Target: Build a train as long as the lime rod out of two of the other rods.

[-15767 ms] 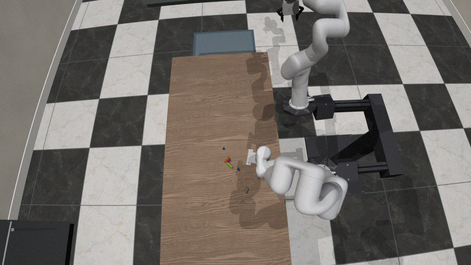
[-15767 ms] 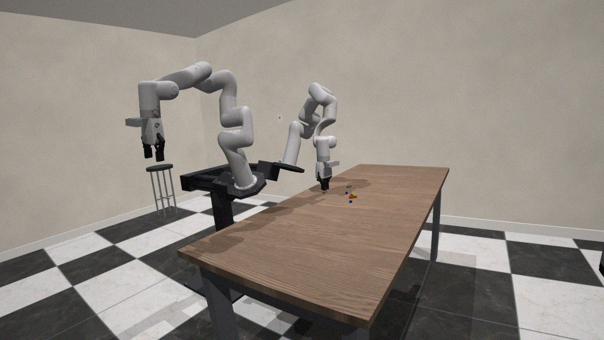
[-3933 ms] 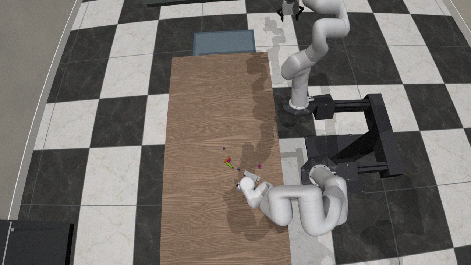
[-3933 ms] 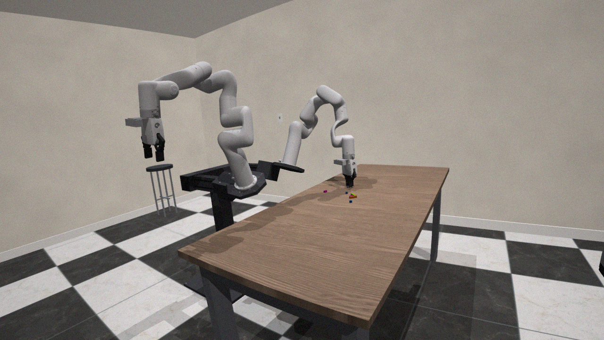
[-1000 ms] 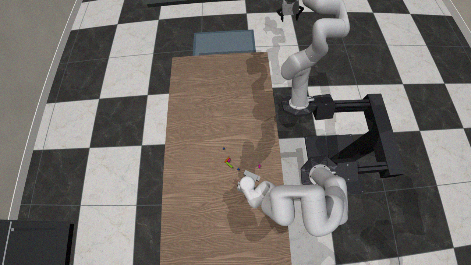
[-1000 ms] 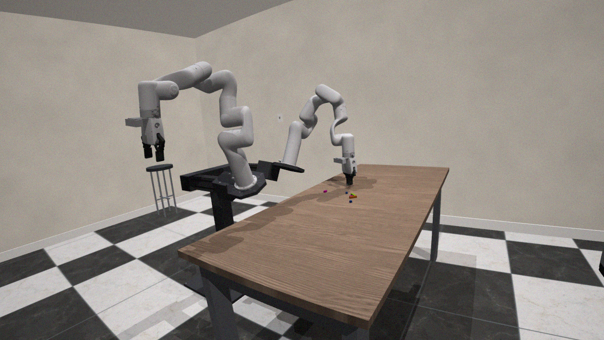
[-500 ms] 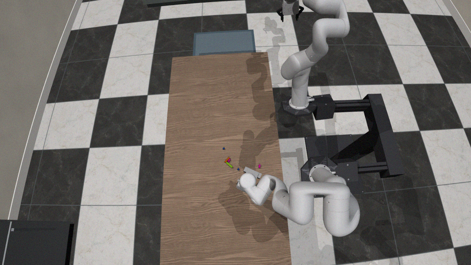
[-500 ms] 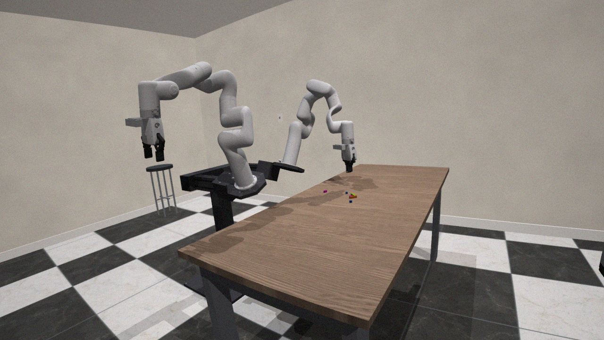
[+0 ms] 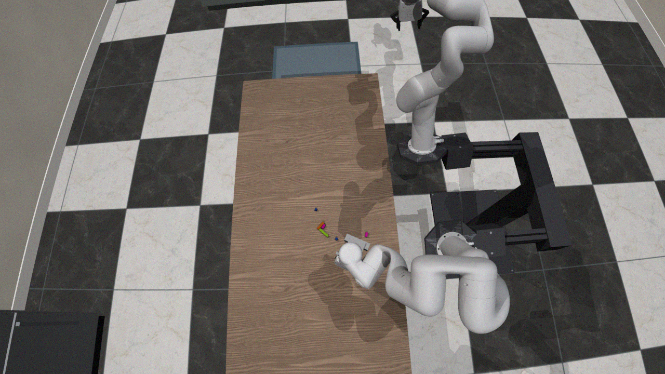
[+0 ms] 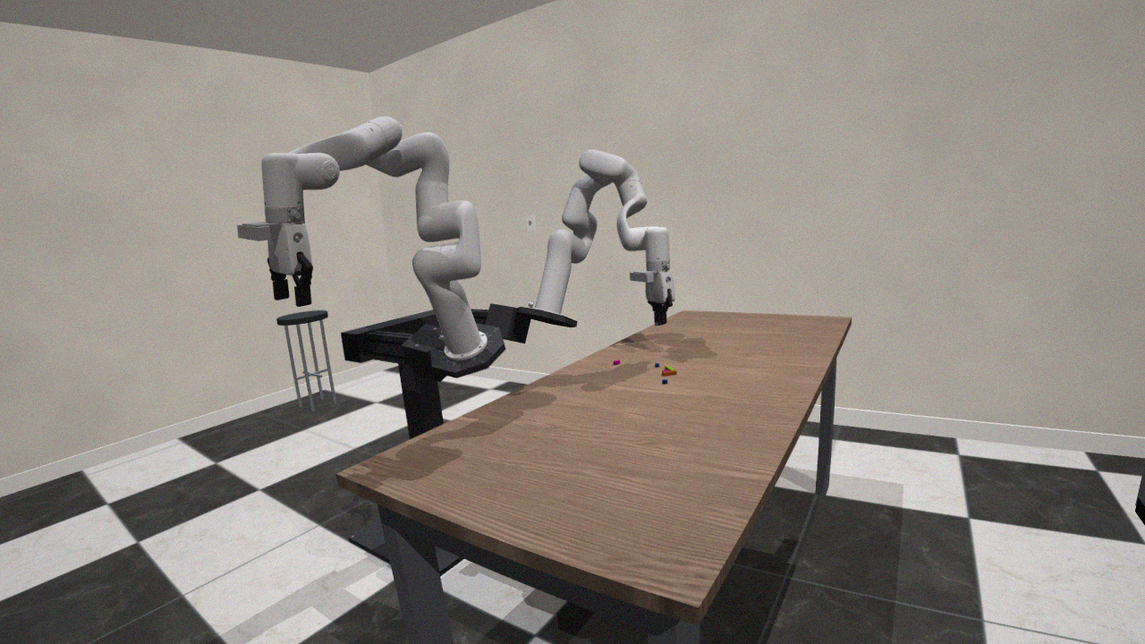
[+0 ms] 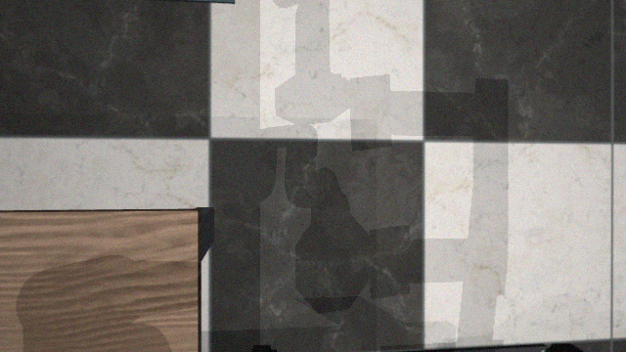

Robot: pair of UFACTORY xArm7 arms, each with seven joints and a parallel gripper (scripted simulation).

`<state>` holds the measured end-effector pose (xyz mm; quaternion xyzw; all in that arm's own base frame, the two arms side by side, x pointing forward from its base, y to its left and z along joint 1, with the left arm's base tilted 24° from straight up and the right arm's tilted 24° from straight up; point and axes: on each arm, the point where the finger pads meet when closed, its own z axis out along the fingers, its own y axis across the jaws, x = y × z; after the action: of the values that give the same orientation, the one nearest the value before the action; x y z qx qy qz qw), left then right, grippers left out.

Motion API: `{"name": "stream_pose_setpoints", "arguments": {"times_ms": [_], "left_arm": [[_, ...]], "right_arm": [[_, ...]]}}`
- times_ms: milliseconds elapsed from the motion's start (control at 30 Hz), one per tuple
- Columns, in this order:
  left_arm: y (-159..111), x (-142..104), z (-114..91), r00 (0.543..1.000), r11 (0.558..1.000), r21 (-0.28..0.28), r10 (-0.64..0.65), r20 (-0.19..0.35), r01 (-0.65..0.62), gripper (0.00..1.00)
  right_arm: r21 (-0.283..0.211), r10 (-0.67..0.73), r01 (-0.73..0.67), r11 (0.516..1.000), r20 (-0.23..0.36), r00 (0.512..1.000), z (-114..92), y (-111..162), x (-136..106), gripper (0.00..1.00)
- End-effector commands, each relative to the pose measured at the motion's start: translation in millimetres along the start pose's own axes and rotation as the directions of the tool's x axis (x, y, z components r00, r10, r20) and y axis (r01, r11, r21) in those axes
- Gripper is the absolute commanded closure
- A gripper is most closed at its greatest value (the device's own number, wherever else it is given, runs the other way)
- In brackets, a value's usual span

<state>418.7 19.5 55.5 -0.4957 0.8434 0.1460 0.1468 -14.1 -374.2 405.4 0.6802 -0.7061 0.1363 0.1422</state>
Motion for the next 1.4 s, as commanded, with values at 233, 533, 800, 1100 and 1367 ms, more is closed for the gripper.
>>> {"name": "stream_pose_setpoints", "arguments": {"times_ms": [233,533,800,1100,1367], "left_arm": [[6.4,86.5,-2.5,0.988,0.988,0.005,-0.152,-0.003,0.152,0.94],[21.4,135.9,-2.5,0.968,0.968,0.005,-0.249,0.000,0.249,0.94],[21.4,135.9,-2.5,0.968,0.968,0.005,-0.249,0.000,0.249,0.94],[21.3,136.0,4.0,0.968,0.968,0.005,-0.250,0.000,0.250,0.94],[21.2,136.2,23.2,0.968,0.968,0.005,-0.250,0.000,0.250,0.94]], "right_arm": [[0.001,0.001,-0.001,1.000,-0.005,1.000,-1.9,0.1,1.2,0.00],[0.001,0.001,-0.001,1.000,-0.005,1.000,-1.9,0.1,1.2,0.00],[0.001,0.001,-0.001,1.000,-0.005,1.000,-1.9,0.1,1.2,0.00],[0.001,0.001,-0.001,1.000,-0.005,1.000,-1.9,0.1,1.2,0.00],[0.001,0.001,-0.001,1.000,-0.005,1.000,-1.9,0.1,1.2,0.00]]}}
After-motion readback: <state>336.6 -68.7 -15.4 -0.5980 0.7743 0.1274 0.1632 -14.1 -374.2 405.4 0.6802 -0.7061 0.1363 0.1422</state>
